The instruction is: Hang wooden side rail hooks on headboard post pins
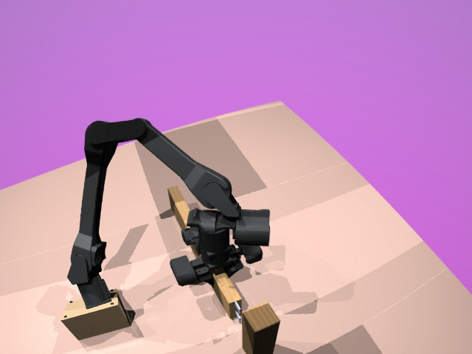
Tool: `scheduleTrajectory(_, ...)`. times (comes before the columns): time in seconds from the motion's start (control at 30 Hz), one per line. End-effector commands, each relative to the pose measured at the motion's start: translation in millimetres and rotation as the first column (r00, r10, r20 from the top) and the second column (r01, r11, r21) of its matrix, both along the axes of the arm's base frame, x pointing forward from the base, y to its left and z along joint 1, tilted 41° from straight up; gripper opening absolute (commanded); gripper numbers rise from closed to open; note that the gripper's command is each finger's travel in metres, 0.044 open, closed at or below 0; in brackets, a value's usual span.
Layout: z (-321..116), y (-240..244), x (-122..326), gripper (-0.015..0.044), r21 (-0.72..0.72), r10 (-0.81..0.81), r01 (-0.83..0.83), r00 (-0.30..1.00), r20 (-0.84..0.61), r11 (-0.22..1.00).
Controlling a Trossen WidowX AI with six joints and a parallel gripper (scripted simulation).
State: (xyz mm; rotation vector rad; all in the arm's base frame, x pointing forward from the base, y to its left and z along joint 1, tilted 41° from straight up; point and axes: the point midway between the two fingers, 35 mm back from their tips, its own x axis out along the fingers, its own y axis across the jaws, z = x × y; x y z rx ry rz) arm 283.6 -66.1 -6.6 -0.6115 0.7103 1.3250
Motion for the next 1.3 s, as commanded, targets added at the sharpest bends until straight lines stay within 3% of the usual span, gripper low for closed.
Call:
scheduleTrajectory(0.0, 3.8, -5.5, 2.3, 0.0, -0.007, -0.006, 0.006, 1.0, 0.015, 1.0)
scheduleTrajectory(1.27, 3.8, -8.1, 3.8, 0.0, -0.008, -0.006, 0.006, 1.0, 0.015, 1.0)
